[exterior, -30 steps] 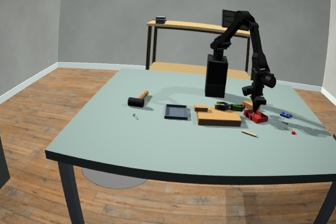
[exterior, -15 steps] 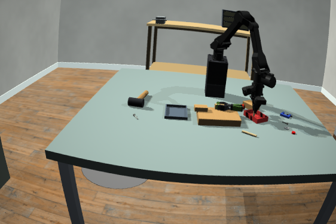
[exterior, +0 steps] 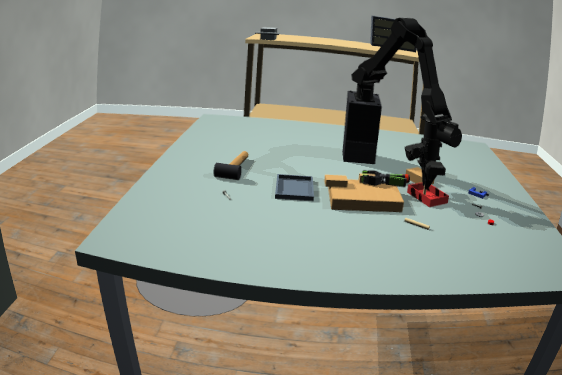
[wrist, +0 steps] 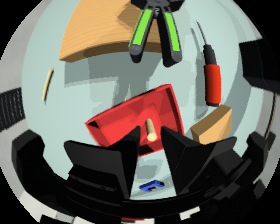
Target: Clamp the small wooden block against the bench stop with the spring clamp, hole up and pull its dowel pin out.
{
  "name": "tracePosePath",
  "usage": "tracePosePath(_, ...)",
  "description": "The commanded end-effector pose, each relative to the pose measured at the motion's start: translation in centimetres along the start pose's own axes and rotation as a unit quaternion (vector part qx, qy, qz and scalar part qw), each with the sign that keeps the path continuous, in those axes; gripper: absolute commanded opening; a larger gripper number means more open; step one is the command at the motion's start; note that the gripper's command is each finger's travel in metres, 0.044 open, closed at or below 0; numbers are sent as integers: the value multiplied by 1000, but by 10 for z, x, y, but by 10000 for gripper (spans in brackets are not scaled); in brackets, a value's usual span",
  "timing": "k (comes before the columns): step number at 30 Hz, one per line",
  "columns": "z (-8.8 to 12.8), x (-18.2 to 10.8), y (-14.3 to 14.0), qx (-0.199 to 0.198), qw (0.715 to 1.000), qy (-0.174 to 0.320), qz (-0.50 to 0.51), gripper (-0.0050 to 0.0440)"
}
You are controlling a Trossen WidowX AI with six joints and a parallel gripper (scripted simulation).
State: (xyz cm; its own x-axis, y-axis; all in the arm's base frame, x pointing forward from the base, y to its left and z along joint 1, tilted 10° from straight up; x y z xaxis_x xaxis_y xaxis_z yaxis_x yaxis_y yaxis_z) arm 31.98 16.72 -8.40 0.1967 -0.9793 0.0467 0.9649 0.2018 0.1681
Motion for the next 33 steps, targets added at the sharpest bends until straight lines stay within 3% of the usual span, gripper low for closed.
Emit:
tracePosePath(1,6,0,0,0,1000,0,0,120)
tracePosePath(10,24,0,-1,0,1000,0,0,150)
tracePosePath(23,56,2,-5,0,1000,0,0,280)
tracePosePath(33,53,1,-4,-2,1000,1,1,360)
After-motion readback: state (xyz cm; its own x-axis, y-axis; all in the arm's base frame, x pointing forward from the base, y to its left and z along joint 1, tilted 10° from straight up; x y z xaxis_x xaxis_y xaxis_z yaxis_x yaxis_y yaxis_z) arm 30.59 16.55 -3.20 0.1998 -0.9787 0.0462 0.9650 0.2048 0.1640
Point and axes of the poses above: the point midway between the two fingers, 35 mm back from their tips, its own z axis back along the fingers, its own y axis across the jaws, x = y × z, the point moved 2 cm from there along z, back along the fingers, and after that the axes turned 13 degrees about z, right-handed, at the moved point
